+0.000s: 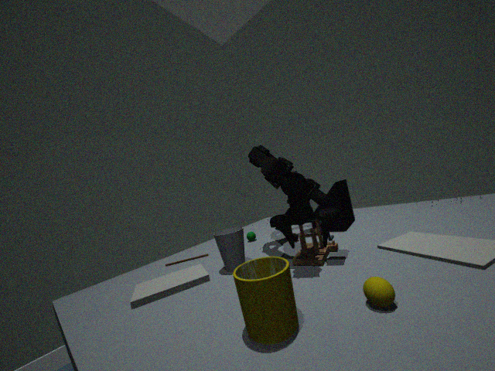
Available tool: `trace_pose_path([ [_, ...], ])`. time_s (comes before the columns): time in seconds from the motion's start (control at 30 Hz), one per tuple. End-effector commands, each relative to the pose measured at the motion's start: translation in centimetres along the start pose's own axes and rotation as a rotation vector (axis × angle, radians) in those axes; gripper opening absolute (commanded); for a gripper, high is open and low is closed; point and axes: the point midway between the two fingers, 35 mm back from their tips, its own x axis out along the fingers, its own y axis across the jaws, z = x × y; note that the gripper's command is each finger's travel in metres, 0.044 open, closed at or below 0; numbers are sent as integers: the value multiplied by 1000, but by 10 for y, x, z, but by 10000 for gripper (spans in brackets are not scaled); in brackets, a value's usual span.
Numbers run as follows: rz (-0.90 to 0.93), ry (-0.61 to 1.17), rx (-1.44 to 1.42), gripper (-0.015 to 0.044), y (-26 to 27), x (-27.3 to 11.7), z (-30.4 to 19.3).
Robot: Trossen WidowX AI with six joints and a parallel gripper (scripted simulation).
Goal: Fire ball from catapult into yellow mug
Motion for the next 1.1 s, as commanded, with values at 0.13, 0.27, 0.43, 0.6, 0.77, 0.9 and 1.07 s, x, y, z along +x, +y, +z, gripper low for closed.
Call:
trace_pose_path([
  [0.13,0,2,0,361,0,2,-1],
  [0.27,0,2,0,256,0,2,-1],
  [0.43,0,2,0,145,0,2,-1],
  [0.6,0,2,0,111,0,2,-1],
  [0.77,0,2,-2,0,0,-45,0],
  [0.9,-1,2,-6,0,1,-46,0],
  [1.07,-1,2,-7,0,1,-41,1],
])
